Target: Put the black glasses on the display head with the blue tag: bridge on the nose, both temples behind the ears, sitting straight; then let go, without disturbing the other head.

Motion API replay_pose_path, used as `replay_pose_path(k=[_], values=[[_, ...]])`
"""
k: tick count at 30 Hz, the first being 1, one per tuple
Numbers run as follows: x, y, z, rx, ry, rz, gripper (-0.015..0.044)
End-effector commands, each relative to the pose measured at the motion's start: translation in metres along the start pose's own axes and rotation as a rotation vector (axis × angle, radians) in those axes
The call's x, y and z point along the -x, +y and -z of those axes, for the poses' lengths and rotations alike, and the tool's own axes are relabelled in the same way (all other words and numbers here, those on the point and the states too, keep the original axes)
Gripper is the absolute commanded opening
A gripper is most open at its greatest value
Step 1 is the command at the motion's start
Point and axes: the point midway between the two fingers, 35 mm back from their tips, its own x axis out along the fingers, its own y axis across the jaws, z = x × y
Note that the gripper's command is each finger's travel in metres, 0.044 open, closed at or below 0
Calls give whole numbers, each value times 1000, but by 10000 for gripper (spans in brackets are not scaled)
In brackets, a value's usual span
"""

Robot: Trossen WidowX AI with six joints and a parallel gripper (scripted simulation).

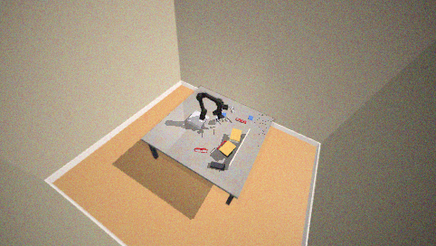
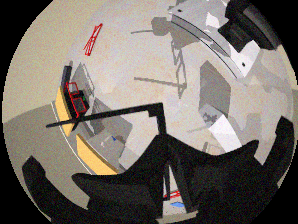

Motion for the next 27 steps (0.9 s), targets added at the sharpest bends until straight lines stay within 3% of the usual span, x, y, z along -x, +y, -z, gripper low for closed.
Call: replay_pose_path(k=[1, 27], values=[[8, -7, 2, 37, 12, -48, 0], [51, -52, 12, 278, 182, -314, 0]])
